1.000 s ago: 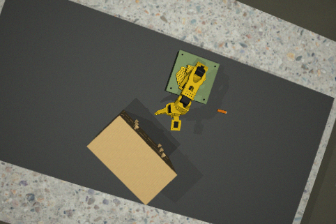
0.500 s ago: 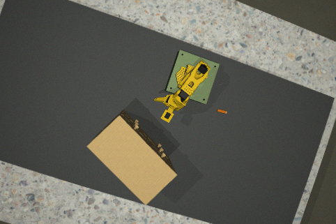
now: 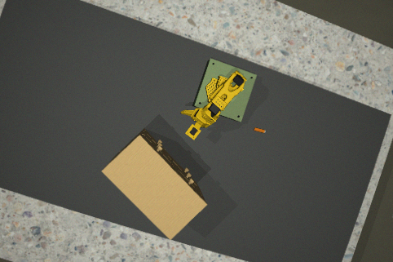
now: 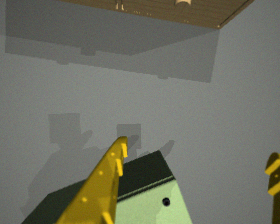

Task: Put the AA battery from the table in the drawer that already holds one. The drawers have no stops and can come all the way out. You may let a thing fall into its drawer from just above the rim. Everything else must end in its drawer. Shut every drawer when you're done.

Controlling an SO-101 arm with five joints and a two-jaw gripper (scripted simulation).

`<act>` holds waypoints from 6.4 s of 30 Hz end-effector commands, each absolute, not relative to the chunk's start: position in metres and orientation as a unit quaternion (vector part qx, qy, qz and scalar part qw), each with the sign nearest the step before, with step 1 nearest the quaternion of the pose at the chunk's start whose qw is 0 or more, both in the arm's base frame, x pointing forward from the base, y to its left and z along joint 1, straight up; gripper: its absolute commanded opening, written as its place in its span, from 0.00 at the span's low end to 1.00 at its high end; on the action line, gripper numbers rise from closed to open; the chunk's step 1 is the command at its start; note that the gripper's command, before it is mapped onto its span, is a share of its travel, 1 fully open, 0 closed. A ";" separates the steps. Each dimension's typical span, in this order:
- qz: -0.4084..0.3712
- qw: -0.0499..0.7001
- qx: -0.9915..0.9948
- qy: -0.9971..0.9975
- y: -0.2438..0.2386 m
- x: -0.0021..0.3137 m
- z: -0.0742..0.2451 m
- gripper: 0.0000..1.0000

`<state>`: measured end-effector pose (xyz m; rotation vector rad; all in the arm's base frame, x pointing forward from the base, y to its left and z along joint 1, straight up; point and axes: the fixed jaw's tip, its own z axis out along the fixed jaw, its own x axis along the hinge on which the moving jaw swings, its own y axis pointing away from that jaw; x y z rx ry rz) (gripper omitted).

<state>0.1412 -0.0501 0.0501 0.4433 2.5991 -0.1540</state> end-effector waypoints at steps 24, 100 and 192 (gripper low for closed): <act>-0.069 0.296 0.182 0.935 -0.064 0.163 0.044 0.47; -0.147 0.541 0.227 0.796 -0.108 0.194 0.029 0.29; -0.150 0.553 0.224 0.788 -0.128 0.227 -0.011 0.21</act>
